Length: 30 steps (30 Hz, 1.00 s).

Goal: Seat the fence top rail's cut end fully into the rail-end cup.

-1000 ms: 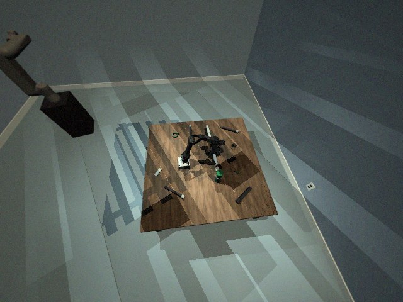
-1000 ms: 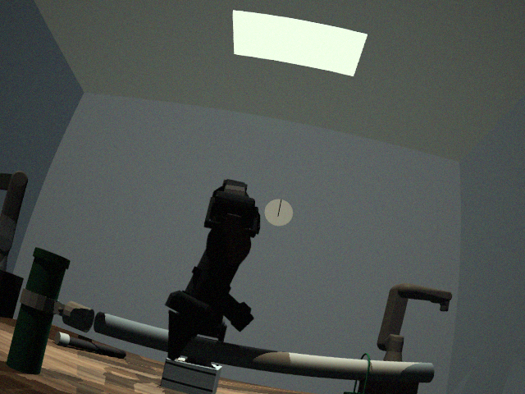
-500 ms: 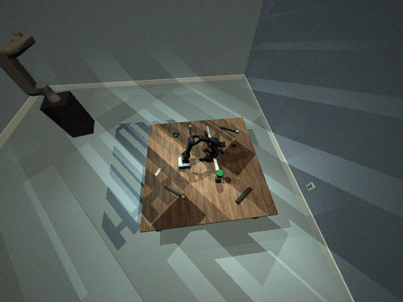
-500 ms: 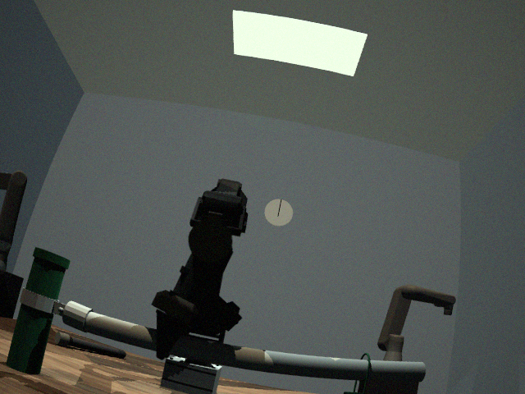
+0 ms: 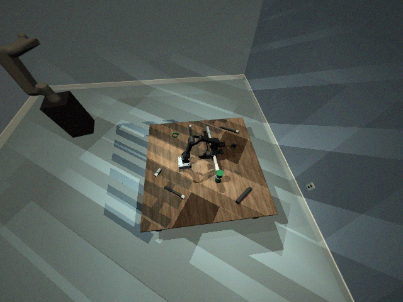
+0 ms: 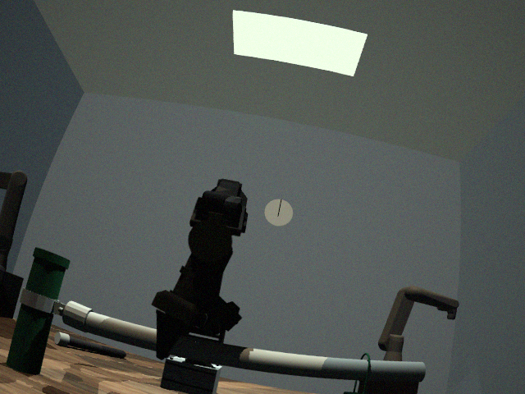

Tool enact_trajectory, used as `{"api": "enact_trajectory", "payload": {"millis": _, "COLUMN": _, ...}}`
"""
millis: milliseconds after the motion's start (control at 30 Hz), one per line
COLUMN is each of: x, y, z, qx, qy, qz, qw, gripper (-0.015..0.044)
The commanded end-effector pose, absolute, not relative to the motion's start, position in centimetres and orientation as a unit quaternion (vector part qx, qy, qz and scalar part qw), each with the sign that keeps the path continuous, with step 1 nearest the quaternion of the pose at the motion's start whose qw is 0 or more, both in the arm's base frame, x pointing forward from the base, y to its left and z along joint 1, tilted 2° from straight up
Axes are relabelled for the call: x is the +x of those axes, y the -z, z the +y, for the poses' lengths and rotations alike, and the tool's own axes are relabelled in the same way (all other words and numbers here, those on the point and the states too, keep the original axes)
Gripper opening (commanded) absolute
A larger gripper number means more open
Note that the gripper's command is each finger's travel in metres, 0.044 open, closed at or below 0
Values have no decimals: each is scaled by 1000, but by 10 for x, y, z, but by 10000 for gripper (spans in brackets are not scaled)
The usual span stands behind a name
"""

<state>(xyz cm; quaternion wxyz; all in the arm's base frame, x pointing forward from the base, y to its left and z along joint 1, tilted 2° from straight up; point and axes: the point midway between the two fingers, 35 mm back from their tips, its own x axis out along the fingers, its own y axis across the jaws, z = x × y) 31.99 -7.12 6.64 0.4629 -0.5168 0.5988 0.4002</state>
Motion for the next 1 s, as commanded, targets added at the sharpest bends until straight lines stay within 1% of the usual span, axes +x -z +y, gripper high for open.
{"api": "enact_trajectory", "payload": {"millis": 0, "x": 320, "y": -67, "z": -71, "qx": -517, "qy": -399, "qz": 599, "qw": 462, "gripper": 0}}
{"api": "enact_trajectory", "payload": {"millis": 967, "x": 320, "y": -71, "z": -74, "qx": -520, "qy": -396, "qz": 602, "qw": 458, "gripper": 0}}
